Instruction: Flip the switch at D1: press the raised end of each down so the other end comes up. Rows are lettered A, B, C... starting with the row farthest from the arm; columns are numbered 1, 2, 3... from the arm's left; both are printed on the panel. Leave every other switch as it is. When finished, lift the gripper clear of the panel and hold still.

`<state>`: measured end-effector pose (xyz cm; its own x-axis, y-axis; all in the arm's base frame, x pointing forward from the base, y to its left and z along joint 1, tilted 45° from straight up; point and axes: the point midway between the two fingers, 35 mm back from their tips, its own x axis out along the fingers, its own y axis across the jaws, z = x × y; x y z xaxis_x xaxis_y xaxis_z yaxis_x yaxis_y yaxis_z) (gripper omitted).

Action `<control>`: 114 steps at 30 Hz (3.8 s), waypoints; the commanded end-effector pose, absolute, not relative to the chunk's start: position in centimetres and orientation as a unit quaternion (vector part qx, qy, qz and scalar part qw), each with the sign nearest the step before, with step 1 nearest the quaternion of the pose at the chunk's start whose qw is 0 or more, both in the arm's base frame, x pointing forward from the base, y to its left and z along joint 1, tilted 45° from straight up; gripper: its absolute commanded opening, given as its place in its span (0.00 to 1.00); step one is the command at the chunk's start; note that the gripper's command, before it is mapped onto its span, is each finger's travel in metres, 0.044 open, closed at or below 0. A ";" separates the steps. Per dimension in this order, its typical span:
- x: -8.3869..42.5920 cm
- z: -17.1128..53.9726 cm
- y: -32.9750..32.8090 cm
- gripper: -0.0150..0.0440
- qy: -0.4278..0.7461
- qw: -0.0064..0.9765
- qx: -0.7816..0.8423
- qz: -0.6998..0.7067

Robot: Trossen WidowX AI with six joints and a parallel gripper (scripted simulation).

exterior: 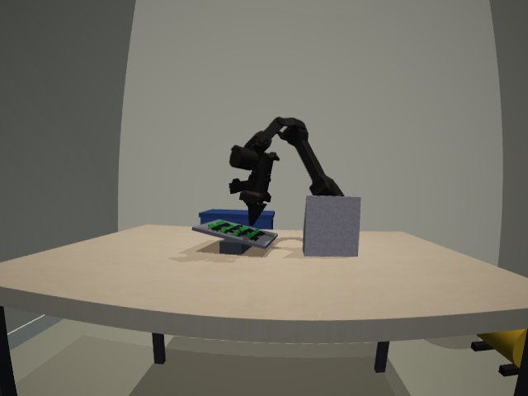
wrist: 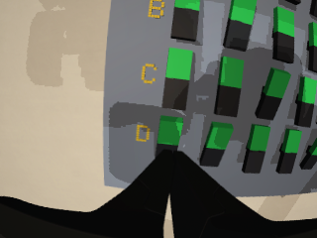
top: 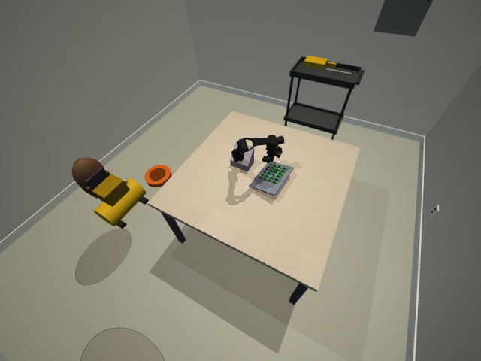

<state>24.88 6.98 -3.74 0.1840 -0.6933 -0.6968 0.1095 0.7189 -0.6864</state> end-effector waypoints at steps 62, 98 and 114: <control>25.5 -5.8 4.8 0.25 0.575 0.726 -0.258 -0.276; 24.3 -1.3 9.1 0.25 0.567 0.733 -0.261 -0.271; 28.1 5.6 4.4 0.25 0.565 0.732 -0.263 -0.273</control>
<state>28.00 4.62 5.21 0.2078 -0.6939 -0.6894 0.1054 0.7166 -0.6895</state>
